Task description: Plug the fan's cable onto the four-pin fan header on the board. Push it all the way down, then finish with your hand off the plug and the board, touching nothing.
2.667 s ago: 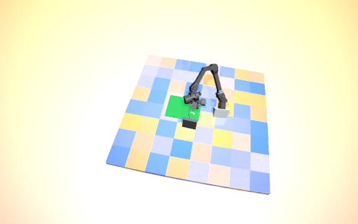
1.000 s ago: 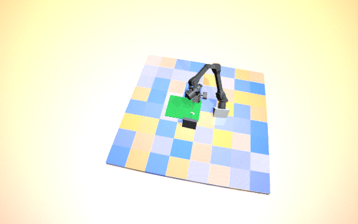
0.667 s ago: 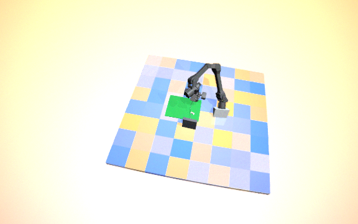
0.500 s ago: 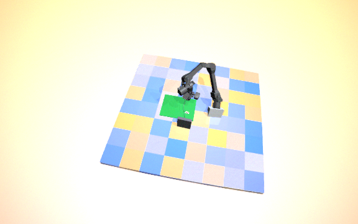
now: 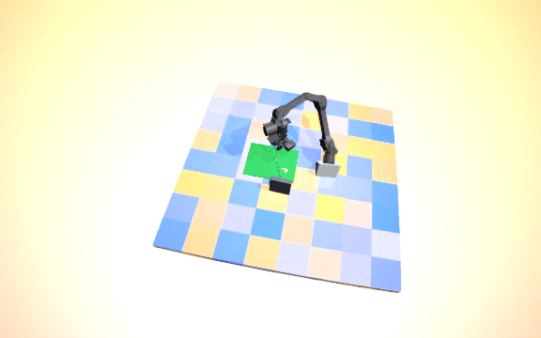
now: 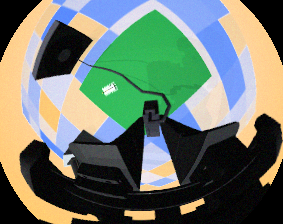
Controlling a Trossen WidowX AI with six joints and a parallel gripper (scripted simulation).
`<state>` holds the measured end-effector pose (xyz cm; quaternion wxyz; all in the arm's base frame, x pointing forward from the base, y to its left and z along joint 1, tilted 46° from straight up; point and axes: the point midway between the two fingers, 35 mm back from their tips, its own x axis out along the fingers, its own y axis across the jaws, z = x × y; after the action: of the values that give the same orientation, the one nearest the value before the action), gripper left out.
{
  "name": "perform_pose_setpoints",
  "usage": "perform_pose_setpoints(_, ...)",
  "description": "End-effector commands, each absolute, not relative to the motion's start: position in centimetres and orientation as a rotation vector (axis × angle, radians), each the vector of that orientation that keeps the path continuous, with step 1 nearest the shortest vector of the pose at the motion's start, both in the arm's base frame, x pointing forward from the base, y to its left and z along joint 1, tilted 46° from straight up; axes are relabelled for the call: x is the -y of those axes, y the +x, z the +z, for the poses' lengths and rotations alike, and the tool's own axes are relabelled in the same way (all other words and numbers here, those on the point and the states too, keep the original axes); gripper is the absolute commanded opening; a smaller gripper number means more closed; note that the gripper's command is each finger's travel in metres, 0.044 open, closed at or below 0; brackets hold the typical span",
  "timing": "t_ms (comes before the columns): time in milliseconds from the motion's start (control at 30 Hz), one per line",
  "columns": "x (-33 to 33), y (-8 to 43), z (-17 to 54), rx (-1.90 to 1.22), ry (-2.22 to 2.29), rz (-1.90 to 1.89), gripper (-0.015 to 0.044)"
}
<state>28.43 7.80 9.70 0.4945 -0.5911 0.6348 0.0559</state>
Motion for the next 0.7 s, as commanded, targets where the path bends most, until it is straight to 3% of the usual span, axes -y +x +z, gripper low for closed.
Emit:
perform_pose_setpoints(0,-8.0,28.8,9.9,-1.524,-1.386,0.118,0.0)
perform_pose_setpoints(667,-6.3,27.9,7.7,-1.552,-1.174,0.319,0.0)
